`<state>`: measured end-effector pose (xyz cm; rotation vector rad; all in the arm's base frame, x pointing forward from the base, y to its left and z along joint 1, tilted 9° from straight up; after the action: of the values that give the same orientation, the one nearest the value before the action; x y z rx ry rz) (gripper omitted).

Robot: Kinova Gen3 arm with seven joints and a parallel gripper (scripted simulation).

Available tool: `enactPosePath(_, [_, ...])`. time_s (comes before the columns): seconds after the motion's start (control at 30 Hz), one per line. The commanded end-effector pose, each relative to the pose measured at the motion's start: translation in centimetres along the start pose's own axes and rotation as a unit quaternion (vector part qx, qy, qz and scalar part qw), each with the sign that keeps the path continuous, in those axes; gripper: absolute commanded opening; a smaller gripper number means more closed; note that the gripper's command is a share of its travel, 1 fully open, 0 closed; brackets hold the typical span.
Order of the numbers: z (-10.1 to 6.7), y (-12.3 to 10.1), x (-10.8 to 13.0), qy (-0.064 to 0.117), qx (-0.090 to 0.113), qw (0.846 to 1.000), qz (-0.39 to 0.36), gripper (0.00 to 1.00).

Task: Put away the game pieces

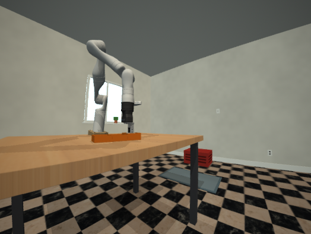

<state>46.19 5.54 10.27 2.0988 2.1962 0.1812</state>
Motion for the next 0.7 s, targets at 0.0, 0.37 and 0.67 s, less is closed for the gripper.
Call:
enactPosePath(0.0, [0.29, 0.0, 0.37, 0.002, -0.001, 1.0, -0.003, 0.49])
enactPosePath(0.37, [0.13, -0.09, 0.22, 0.001, 0.0, 1.0, -0.003, 0.65])
enactPosePath(0.67, [0.13, -0.09, 0.22, 0.001, 0.0, 1.0, -0.003, 0.65])
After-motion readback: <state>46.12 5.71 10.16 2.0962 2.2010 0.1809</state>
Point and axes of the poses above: the point where the finger pads meet when closed, its own z axis out along the fingers, its own y axis across the jaws, x = y × z, the point moved 1 cm from there along -z, back along the fingers, and after that the axes turned 7 degrees about -z, right-handed, at the moved point
